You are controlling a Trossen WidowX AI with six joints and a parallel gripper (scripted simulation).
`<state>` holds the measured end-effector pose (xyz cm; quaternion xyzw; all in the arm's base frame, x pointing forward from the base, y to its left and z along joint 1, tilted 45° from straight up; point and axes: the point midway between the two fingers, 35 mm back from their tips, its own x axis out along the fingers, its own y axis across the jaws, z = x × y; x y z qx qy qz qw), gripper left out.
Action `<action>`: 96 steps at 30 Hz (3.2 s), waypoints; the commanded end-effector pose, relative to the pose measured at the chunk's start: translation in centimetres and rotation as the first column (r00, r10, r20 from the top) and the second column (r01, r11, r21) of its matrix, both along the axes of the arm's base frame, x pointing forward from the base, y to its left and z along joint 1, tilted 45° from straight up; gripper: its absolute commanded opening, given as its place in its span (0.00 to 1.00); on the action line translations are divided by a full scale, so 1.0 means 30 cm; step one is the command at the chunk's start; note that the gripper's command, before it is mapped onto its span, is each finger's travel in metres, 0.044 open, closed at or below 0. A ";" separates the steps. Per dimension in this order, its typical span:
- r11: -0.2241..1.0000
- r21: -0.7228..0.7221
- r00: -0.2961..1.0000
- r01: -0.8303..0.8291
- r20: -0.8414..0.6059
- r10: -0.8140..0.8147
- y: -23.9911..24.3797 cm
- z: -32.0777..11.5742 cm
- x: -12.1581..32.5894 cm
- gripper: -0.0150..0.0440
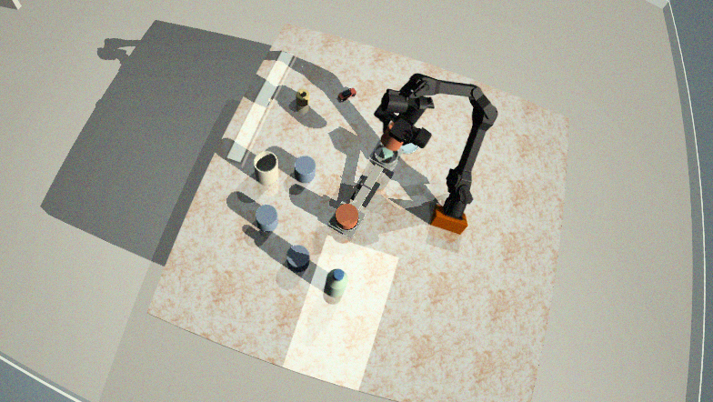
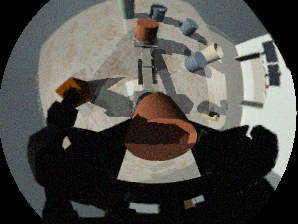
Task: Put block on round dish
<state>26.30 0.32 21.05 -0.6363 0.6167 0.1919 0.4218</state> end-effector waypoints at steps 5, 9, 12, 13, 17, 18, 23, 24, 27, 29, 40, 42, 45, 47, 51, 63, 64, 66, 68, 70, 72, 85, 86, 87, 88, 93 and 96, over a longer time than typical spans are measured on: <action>1.000 -0.001 1.000 0.001 -0.001 -0.001 -0.002 -0.002 0.000 0.25; 1.000 -0.001 1.000 0.001 -0.001 -0.001 -0.002 -0.002 0.000 0.25; 1.000 -0.001 1.000 0.001 -0.001 -0.001 -0.002 -0.002 0.000 0.25; 1.000 -0.001 1.000 0.001 -0.001 -0.001 -0.002 -0.002 0.000 0.25; 1.000 -0.001 1.000 0.001 -0.001 -0.001 -0.002 -0.002 0.000 0.25; 1.000 -0.001 1.000 0.001 -0.001 -0.001 -0.002 -0.002 0.000 0.25; 1.000 -0.001 1.000 0.001 -0.001 -0.001 -0.002 -0.002 0.000 0.25; 1.000 -0.001 1.000 0.001 -0.001 -0.001 -0.002 -0.002 0.000 0.25; 1.000 -0.001 1.000 0.001 -0.001 -0.001 -0.002 -0.002 0.000 0.25; 1.000 -0.001 1.000 0.001 -0.001 -0.001 -0.002 -0.002 0.000 0.25; 1.000 -0.001 1.000 0.001 -0.001 -0.001 -0.002 -0.002 0.000 0.25; 1.000 -0.001 1.000 0.001 -0.001 -0.001 -0.002 -0.002 0.000 0.25; 1.000 -0.001 1.000 0.001 -0.001 -0.001 -0.002 -0.002 0.000 0.25; 1.000 -0.001 1.000 0.001 -0.001 -0.001 -0.002 -0.002 0.000 0.25; 1.000 -0.001 1.000 0.001 -0.001 -0.001 -0.002 -0.002 0.000 0.25; 1.000 -0.007 1.000 0.022 -0.021 -0.022 -0.137 0.038 -0.054 0.25; 1.000 -0.007 0.999 0.024 -0.022 -0.024 -0.149 0.041 -0.061 0.25; 1.000 -0.009 0.999 0.028 -0.026 -0.029 -0.173 0.048 -0.074 0.25; 0.999 -0.012 0.999 0.033 -0.029 -0.033 -0.196 0.055 -0.088 0.25; 0.999 -0.014 0.999 0.037 -0.033 -0.037 -0.218 0.061 -0.103 0.25; 0.999 -0.017 0.998 0.041 -0.036 -0.042 -0.240 0.067 -0.118 0.25; 0.997 -0.040 0.996 0.070 -0.060 -0.073 -0.366 0.102 -0.233 0.25; 0.996 -0.042 0.995 0.073 -0.062 -0.075 -0.375 0.104 -0.243 0.25; 0.996 -0.045 0.995 0.075 -0.064 -0.078 -0.383 0.107 -0.253 0.25; 0.996 -0.047 0.995 0.077 -0.066 -0.080 -0.391 0.109 -0.263 0.25; 0.994 -0.059 0.993 0.089 -0.077 -0.094 -0.428 0.119 -0.314 0.25; 0.993 -0.067 0.991 0.097 -0.083 -0.102 -0.448 0.124 -0.346 0.25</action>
